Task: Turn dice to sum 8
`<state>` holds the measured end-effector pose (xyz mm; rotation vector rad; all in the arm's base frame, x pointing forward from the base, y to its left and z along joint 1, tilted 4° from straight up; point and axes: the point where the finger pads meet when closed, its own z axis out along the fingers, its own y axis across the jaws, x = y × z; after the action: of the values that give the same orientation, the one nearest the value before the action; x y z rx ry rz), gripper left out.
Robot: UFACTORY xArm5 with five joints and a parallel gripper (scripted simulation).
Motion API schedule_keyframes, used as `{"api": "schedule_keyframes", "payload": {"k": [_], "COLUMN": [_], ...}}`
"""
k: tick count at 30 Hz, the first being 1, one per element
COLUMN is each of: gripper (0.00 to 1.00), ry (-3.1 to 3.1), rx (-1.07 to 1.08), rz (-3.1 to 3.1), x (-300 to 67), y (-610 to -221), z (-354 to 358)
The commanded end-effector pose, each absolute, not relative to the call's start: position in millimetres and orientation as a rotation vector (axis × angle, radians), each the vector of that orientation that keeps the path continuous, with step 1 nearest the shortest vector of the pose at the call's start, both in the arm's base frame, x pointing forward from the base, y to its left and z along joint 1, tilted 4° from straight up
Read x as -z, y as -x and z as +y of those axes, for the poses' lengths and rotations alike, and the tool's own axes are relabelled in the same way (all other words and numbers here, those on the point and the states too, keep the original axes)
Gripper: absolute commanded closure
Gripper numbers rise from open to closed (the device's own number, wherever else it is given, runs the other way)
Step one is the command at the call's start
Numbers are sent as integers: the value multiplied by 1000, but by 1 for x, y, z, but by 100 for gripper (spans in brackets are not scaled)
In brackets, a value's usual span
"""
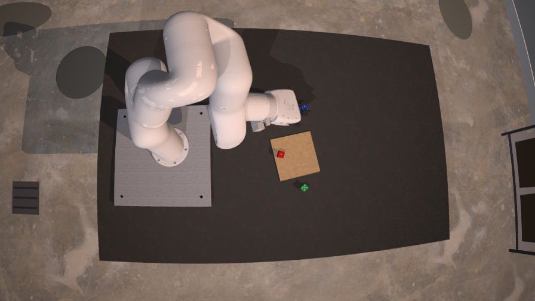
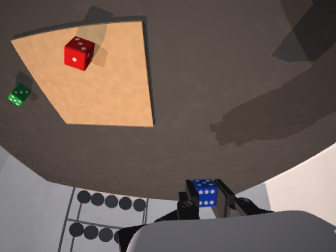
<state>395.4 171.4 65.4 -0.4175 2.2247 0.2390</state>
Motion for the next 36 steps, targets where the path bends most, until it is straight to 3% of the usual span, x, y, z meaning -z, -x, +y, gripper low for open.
{"api": "schedule_keyframes", "payload": {"k": [1,21,36], "gripper": [85,85,85], "ry": [388,384,387], "rx": [-268,-273,-279], "rz": [2100,2083,2082], "x": [-65,-55,-3], "y": [-397,-396,-393], "z": [172,172,174]}}
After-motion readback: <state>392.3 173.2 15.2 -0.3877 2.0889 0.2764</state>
